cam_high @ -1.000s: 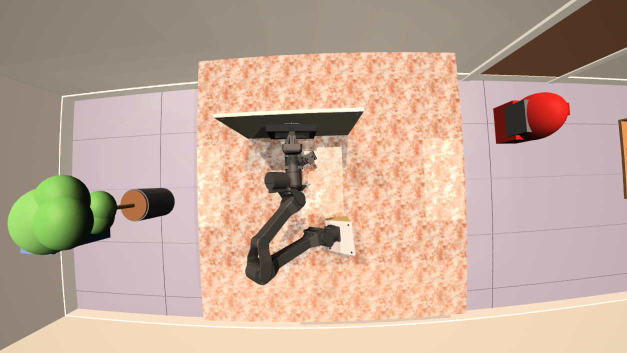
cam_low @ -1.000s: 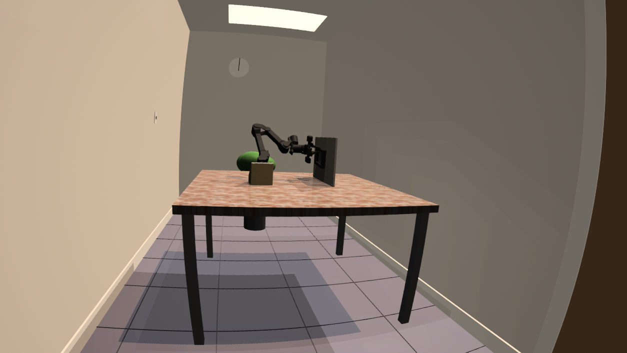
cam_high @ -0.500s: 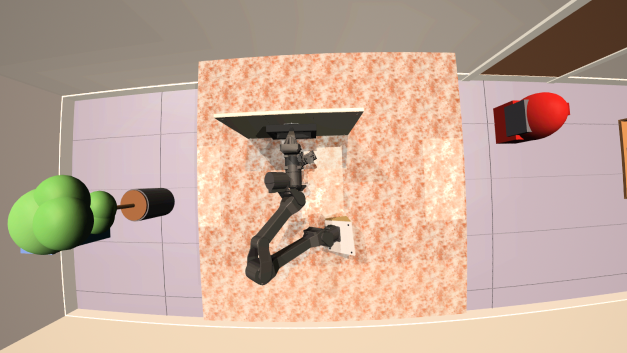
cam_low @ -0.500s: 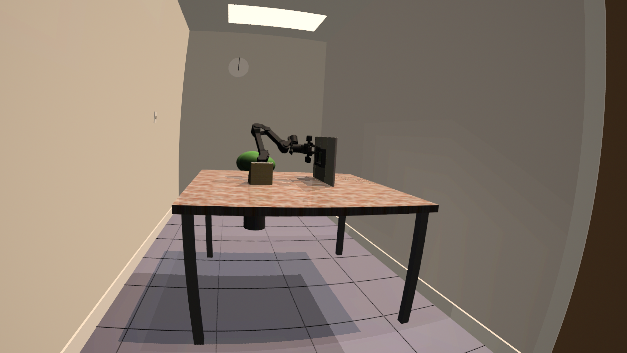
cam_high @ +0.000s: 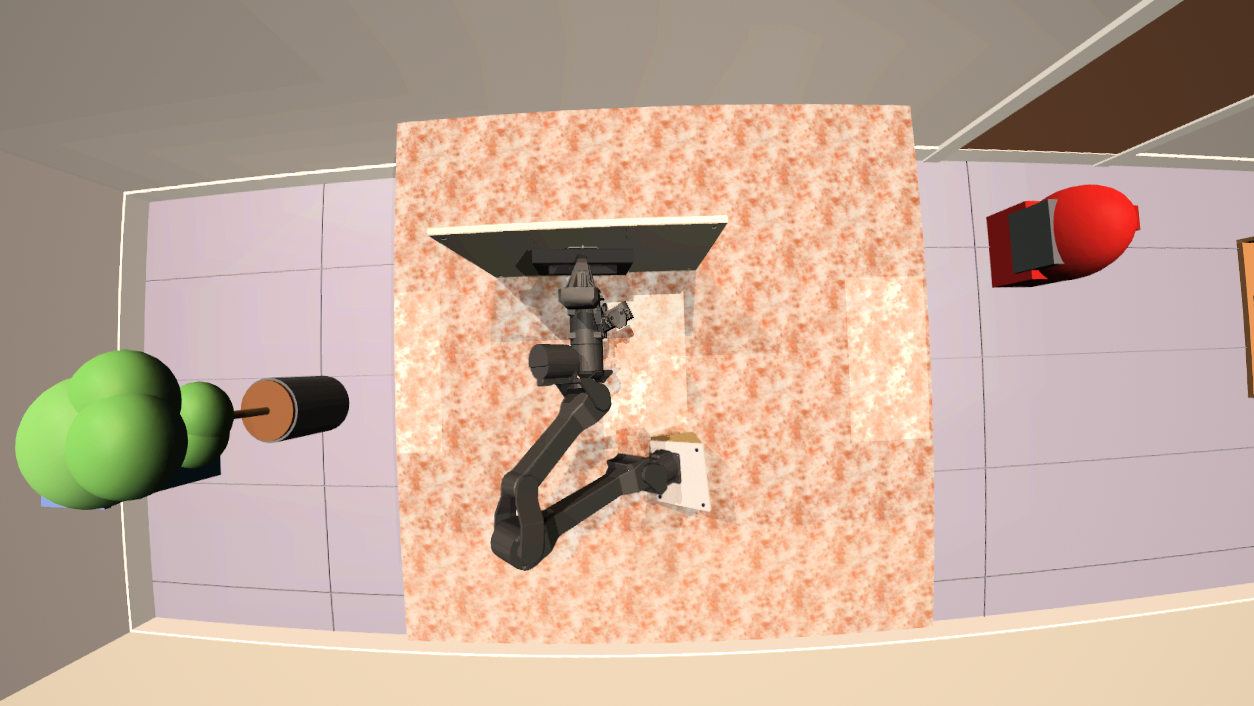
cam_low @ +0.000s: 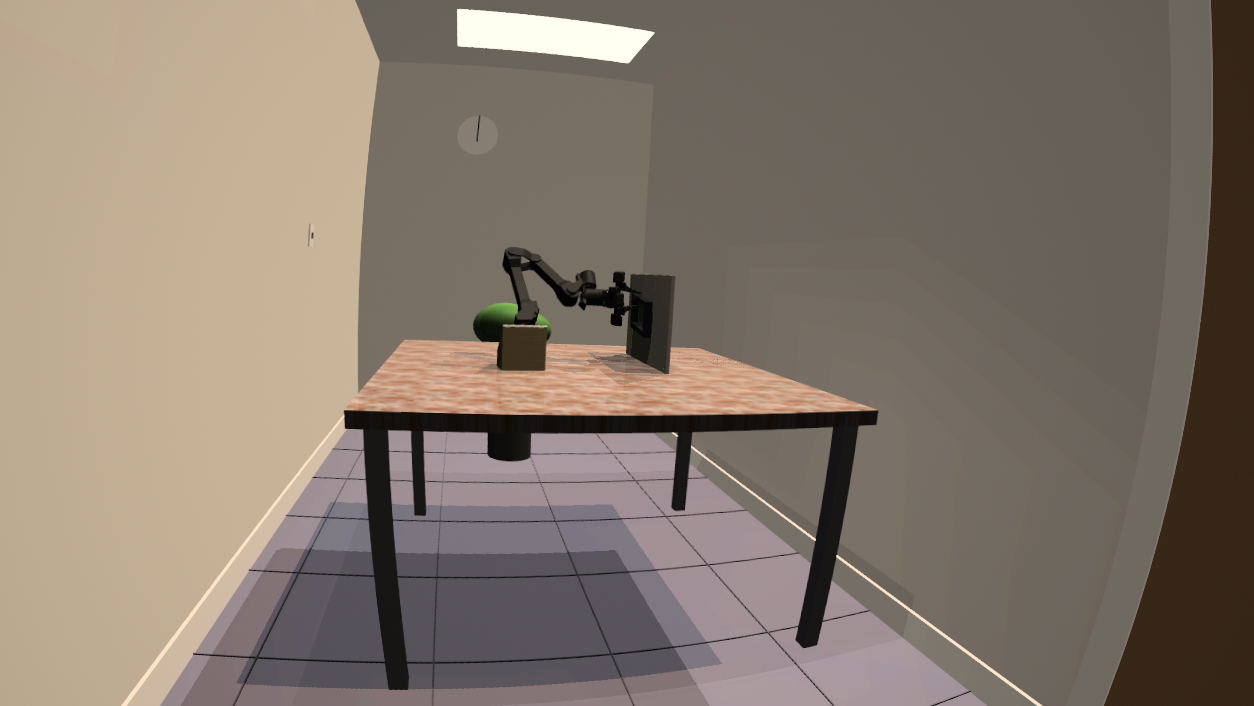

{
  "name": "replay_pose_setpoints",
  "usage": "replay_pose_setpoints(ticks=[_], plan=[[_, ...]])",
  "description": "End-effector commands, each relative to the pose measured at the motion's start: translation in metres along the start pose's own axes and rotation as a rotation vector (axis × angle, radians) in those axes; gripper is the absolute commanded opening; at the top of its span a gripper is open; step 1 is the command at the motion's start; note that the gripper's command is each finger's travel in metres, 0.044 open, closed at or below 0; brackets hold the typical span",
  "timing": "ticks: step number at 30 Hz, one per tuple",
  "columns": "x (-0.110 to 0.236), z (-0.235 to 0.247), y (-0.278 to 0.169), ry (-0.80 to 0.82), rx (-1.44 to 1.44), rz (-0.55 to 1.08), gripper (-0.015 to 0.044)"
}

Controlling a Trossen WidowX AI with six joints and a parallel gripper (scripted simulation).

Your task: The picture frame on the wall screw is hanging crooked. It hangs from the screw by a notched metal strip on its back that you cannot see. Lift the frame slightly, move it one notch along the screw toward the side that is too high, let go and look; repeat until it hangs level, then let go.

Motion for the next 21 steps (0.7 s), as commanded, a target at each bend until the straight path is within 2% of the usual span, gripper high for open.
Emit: replay_pose_setpoints(ticks=[1, 4, 16, 21], plan=[[0.0, 0.0, 0.0, -0.001, -0.004, 0.0, 0.026], [0.005, 0.001, -0.001, -0.001, -0.018, 0.0, 0.026], [0.095, -0.002, -0.002, -0.003, -0.269, -0.003, 0.026], [0.093, 0.001, -0.004, 0.0, -0.253, 0.005, 0.026]])
Point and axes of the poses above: the point midway between the two fingers, 35 mm back from their tips, its own x axis back along the fingers, its own z axis across the jaws, y = z × x, the point moved 6 cm from there along x, back along the fingers, and after that the axes turned 11 degrees about x, right-handed, at the moved point
